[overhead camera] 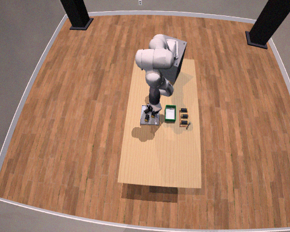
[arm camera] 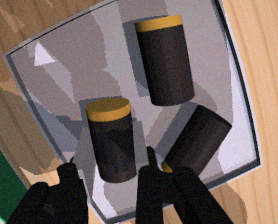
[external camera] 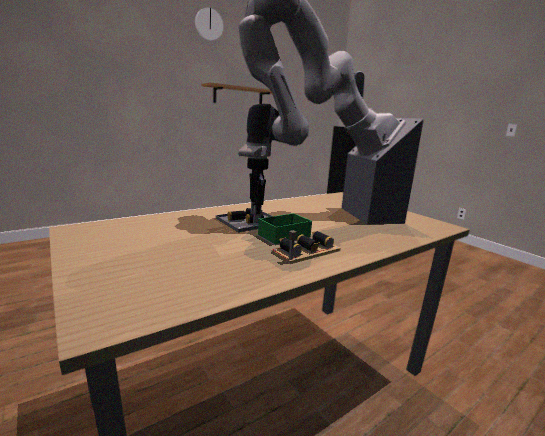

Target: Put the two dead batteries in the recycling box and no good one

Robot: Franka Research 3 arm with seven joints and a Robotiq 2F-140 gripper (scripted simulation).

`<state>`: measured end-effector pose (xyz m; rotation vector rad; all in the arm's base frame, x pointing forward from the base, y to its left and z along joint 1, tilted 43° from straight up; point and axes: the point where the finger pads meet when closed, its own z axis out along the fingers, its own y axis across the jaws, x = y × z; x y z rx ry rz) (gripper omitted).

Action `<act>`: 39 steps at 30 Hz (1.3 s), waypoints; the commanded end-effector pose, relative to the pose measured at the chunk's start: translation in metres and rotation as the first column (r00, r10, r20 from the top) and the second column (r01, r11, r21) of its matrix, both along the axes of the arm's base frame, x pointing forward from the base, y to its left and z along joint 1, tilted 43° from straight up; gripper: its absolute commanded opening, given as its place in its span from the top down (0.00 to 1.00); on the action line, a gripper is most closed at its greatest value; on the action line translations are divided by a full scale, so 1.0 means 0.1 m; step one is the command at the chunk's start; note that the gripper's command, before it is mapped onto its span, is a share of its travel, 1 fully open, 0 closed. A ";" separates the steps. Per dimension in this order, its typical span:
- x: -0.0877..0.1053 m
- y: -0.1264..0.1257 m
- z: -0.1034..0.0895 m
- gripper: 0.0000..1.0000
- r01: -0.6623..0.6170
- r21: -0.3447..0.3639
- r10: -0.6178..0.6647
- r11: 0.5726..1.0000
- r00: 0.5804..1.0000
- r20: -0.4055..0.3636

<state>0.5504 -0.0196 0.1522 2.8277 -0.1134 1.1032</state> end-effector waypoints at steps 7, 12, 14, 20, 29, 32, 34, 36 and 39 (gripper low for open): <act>0.02 0.00 0.02 0.84 -0.006 -0.004 0.006 1.000 1.000 0.003; 0.02 0.00 0.02 0.84 -0.006 -0.004 0.006 1.000 1.000 0.003; 0.01 0.00 0.02 0.84 -0.006 -0.004 0.006 1.000 1.000 0.003; -0.01 0.01 0.04 0.84 -0.006 -0.004 0.006 1.000 1.000 0.003; -0.09 0.02 0.14 0.84 -0.006 -0.004 0.006 1.000 1.000 0.003; -0.14 0.03 0.19 0.84 -0.006 -0.004 0.006 1.000 1.000 0.003; -0.18 0.04 0.23 0.84 -0.006 -0.004 0.006 1.000 1.000 0.003; -0.21 0.04 0.26 0.84 -0.006 -0.004 0.006 1.000 1.000 0.003; -0.22 0.05 0.28 0.84 -0.006 -0.004 0.006 1.000 1.000 0.003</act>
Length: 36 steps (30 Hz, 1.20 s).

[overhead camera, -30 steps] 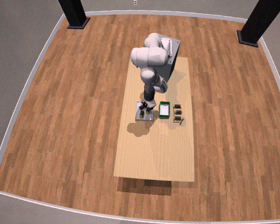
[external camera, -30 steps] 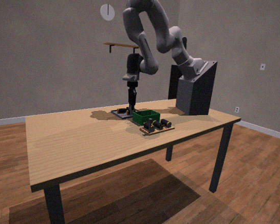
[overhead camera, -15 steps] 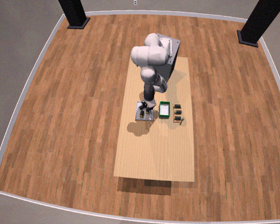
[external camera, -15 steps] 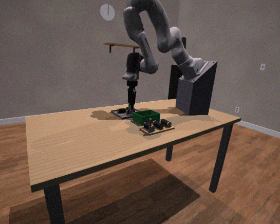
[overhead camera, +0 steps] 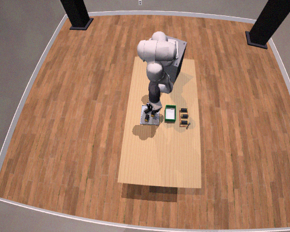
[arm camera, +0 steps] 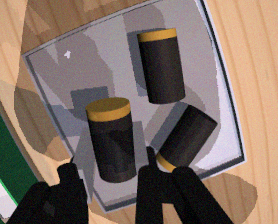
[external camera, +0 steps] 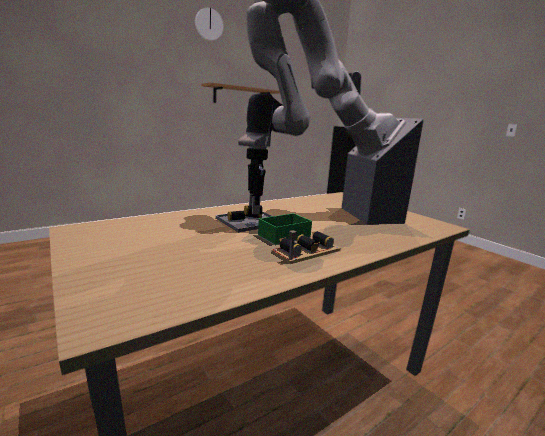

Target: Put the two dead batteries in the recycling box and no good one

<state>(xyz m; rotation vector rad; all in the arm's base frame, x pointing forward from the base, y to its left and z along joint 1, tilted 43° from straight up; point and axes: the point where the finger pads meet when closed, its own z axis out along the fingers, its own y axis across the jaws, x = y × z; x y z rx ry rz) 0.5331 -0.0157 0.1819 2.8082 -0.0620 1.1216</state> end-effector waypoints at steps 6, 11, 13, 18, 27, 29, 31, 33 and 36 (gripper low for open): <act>-0.11 0.02 0.04 0.84 0.022 0.021 -0.022 1.000 1.000 -0.011; -0.11 0.02 0.05 0.84 0.022 0.021 -0.022 1.000 1.000 -0.011; -0.11 0.02 0.05 0.84 0.022 0.021 -0.022 1.000 1.000 -0.011; -0.12 0.02 0.05 0.84 0.022 0.021 -0.022 1.000 1.000 -0.011; -0.33 0.06 0.29 0.84 0.022 0.021 -0.022 1.000 1.000 -0.011; -0.42 0.08 0.38 0.84 0.022 0.021 -0.022 1.000 1.000 -0.011; -0.50 0.09 0.47 0.84 0.022 0.021 -0.022 1.000 1.000 -0.011; -0.50 0.09 0.47 0.84 0.022 0.021 -0.022 1.000 1.000 -0.011; -0.57 0.10 0.54 0.84 0.022 0.021 -0.022 1.000 1.000 -0.011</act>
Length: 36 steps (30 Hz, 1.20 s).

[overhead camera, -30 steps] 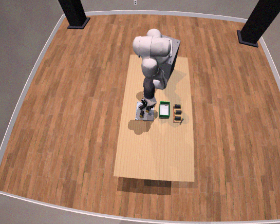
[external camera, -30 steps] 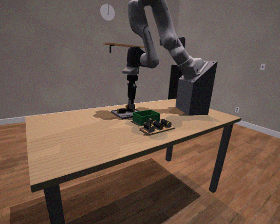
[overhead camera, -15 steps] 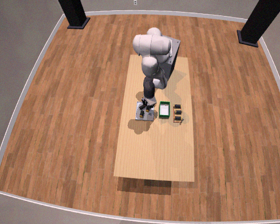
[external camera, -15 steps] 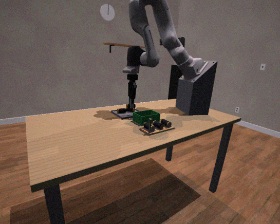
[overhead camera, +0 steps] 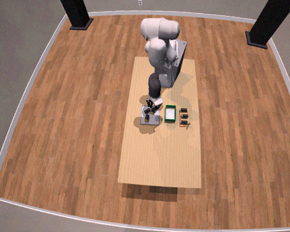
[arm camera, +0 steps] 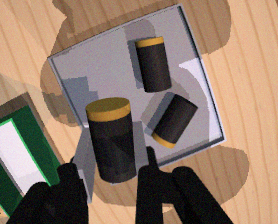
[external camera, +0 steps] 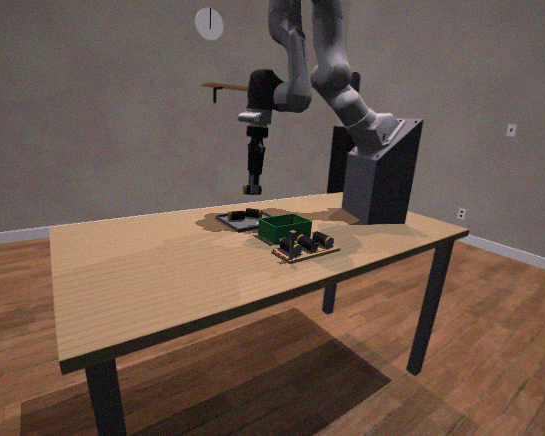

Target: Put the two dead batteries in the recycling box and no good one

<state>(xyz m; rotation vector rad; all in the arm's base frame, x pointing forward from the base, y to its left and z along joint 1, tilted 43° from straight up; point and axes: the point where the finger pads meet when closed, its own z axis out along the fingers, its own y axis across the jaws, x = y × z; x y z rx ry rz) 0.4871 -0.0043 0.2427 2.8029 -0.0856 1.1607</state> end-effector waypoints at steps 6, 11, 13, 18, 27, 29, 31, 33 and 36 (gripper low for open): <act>-0.13 -0.01 -0.04 0.84 0.012 0.007 -0.012 1.000 0.999 -0.037; -0.13 -0.01 -0.04 0.84 0.056 0.048 -0.055 0.997 0.998 -0.031; -0.13 -0.01 -0.04 0.84 0.084 0.074 -0.082 0.994 0.996 -0.028; -0.13 -0.01 -0.04 0.84 0.254 0.241 -0.256 0.937 0.966 -0.026; -0.13 -0.01 -0.04 0.84 0.609 0.650 -0.677 0.455 0.710 -0.191; -0.13 -0.01 -0.04 0.84 0.631 0.688 -0.715 0.358 0.659 -0.232; -0.13 -0.01 -0.04 0.84 0.631 0.688 -0.715 0.358 0.659 -0.232; -0.13 -0.01 -0.04 0.84 0.642 0.707 -0.735 0.297 0.626 -0.259; -0.13 -0.01 -0.04 0.84 0.645 0.716 -0.744 0.266 0.609 -0.273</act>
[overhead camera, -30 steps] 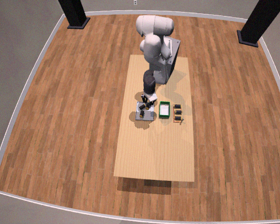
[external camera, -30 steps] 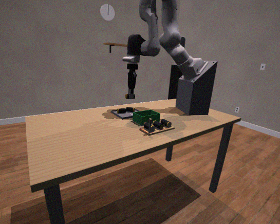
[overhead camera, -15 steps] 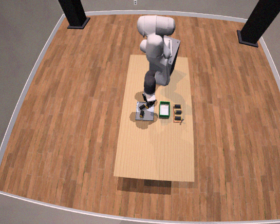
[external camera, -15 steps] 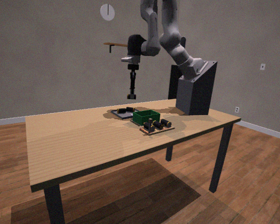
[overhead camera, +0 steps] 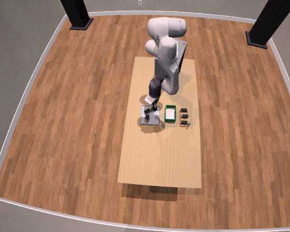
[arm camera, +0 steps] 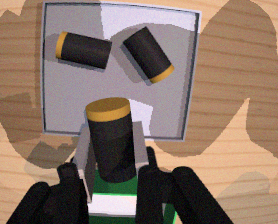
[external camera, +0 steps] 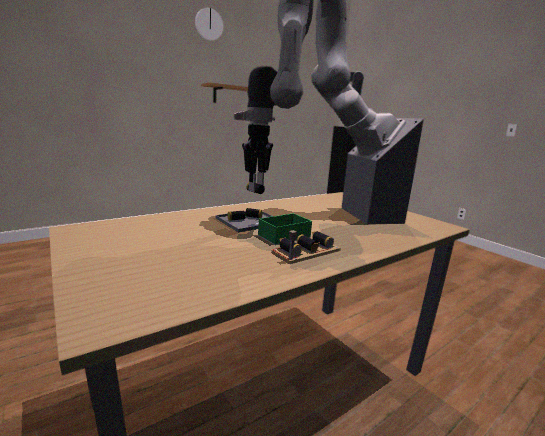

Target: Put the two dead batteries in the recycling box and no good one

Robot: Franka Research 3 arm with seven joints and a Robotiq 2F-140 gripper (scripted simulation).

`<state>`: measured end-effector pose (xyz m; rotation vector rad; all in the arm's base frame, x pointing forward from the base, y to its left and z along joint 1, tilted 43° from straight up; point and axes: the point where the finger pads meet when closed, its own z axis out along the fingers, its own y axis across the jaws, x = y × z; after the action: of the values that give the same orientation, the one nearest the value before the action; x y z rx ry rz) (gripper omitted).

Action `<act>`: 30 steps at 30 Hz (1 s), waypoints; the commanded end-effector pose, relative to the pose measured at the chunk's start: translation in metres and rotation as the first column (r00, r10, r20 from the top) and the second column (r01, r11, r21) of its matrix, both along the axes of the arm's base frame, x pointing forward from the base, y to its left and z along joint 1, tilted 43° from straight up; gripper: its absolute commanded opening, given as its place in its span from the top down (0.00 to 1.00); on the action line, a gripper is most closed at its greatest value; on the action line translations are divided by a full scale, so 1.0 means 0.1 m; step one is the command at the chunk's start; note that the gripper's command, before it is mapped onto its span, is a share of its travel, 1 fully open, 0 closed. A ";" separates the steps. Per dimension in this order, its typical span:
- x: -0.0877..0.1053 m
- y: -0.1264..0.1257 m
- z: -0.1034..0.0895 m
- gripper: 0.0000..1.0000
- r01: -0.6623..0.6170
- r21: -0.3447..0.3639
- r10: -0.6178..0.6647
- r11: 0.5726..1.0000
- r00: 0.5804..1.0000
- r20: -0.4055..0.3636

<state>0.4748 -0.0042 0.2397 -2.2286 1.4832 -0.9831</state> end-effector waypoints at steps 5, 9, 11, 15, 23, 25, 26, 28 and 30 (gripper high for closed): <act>-0.01 -0.01 -0.01 0.84 0.141 0.140 -0.144 0.980 0.990 0.011; 0.07 0.04 0.06 0.84 0.141 0.140 -0.144 0.980 0.990 0.011; 0.14 0.08 0.11 0.84 0.141 0.140 -0.144 0.980 0.990 0.011; 0.33 0.19 0.28 0.84 0.141 0.140 -0.144 0.980 0.990 0.011; 0.36 0.20 0.30 0.84 0.143 0.142 -0.146 0.979 0.989 0.011; 0.36 0.20 0.30 0.84 0.148 0.147 -0.152 0.978 0.988 0.011; 0.36 0.20 0.30 0.84 0.152 0.151 -0.155 0.977 0.988 0.012; 0.36 0.20 0.30 0.84 0.155 0.154 -0.159 0.976 0.987 0.012; 0.36 0.20 0.30 0.84 0.158 0.157 -0.162 0.975 0.987 0.012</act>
<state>0.5108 0.0152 0.2692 -2.0376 1.6637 -0.9163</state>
